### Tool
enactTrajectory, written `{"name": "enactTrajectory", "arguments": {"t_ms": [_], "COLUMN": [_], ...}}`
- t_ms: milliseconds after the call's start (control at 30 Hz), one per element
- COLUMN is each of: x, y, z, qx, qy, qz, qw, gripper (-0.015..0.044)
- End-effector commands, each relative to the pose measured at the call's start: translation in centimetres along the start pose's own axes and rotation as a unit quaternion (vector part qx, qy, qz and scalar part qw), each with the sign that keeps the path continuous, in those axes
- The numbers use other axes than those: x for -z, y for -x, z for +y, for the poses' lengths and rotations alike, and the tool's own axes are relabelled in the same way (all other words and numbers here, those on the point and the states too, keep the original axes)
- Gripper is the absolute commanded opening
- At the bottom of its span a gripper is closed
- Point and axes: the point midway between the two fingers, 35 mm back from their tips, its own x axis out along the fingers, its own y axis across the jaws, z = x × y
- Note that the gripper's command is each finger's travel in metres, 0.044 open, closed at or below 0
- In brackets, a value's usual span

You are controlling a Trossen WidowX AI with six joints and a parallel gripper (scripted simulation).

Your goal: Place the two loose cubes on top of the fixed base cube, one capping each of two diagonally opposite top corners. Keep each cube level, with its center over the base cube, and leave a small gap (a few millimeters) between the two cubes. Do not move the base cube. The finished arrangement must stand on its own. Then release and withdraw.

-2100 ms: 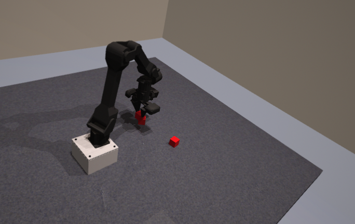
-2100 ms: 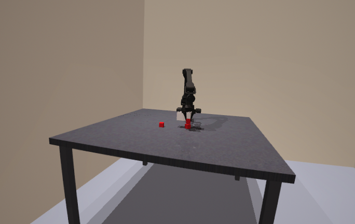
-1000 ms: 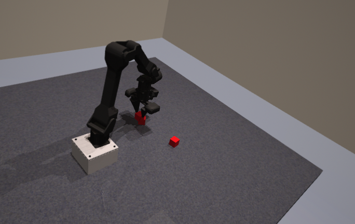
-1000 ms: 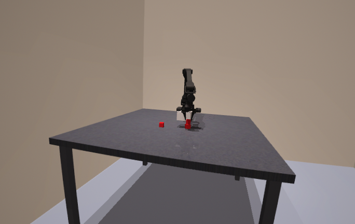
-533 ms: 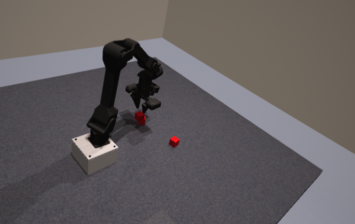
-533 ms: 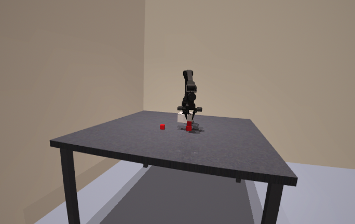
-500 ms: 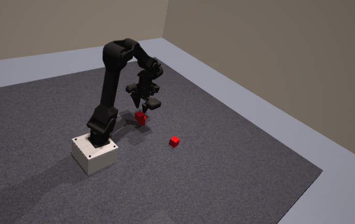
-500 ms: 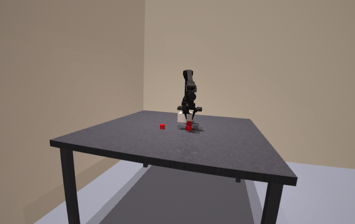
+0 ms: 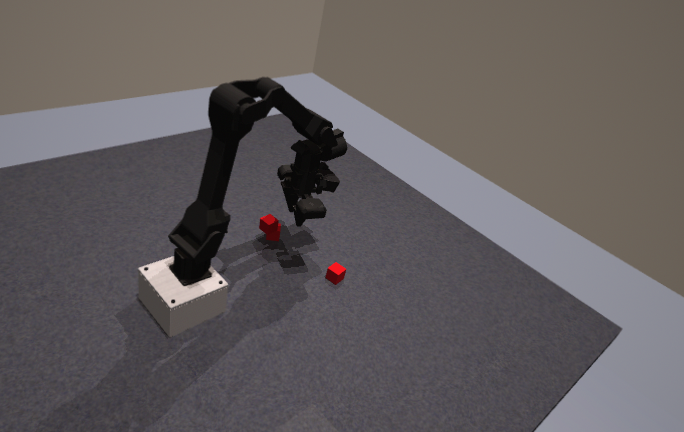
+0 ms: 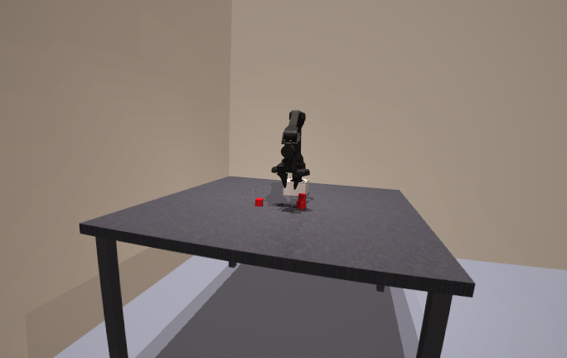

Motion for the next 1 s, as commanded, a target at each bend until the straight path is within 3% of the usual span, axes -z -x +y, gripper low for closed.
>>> {"name": "enactTrajectory", "arguments": {"t_ms": [0,300,633,867,967], "x": [-1.6,-4.8,-7.2,-7.4,-7.6], "y": [0.6,2.0,3.6,3.6,1.2], "z": [-1.7,-6.4,-12.0,-12.8,-12.9], "qx": [0.0,0.003,0.006,0.006,0.006], "qy": [-0.085,-0.281,-0.477,-0.503,-0.503], "qz": [0.0,-0.007,-0.017,-0.019,-0.019], "qw": [0.996,0.96,0.879,0.864,0.864], "gripper": [0.0265,0.0265,0.0265,0.0265,0.0265]}}
